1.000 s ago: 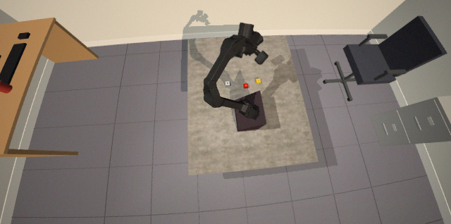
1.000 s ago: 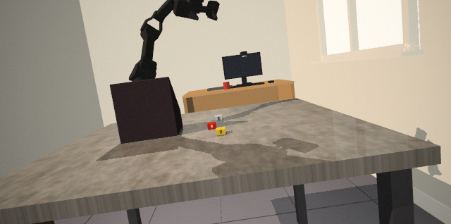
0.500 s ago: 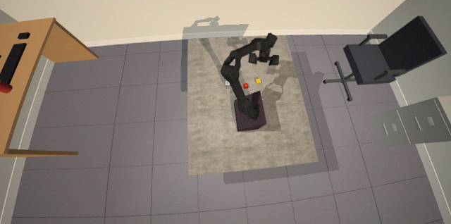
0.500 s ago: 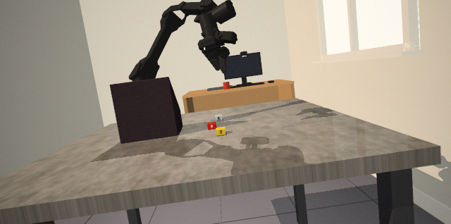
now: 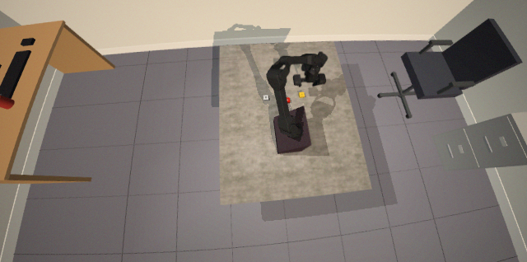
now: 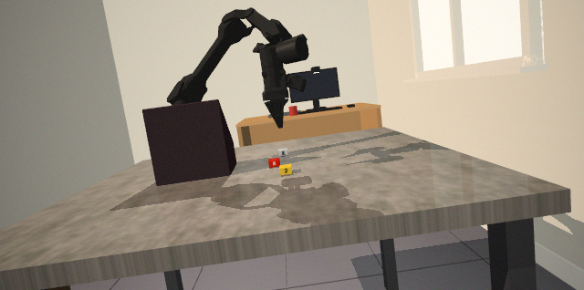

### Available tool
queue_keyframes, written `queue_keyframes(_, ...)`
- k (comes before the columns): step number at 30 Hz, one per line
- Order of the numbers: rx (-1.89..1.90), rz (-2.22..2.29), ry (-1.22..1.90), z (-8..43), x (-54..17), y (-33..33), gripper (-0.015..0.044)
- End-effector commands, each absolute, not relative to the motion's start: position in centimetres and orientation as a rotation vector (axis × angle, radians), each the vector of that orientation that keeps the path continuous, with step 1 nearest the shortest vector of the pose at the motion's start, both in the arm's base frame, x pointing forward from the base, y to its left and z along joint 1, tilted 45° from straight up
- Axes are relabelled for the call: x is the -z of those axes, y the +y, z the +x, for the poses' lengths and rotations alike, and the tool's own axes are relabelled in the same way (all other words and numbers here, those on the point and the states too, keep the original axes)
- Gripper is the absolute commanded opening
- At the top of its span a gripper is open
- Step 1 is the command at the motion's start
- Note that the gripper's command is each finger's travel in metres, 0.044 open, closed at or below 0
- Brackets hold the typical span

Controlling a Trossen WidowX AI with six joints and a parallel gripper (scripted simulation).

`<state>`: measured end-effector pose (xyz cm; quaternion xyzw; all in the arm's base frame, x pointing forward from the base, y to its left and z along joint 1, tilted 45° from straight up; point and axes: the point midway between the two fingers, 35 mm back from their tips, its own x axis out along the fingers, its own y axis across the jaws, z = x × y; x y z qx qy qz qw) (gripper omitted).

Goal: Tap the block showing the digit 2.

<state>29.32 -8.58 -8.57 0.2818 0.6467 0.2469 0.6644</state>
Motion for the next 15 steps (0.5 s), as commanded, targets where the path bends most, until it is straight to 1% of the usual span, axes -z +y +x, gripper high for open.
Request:
queue_keyframes(1, -0.57, 0.636, 1.459, 29.23, 8.72, -8.36, 0.04)
queue_keyframes(14, -0.57, 0.636, 1.459, 29.23, 8.72, -8.36, 0.04)
queue_keyframes(15, -0.57, 0.636, 1.459, 29.28, 8.99, -8.13, 0.0374)
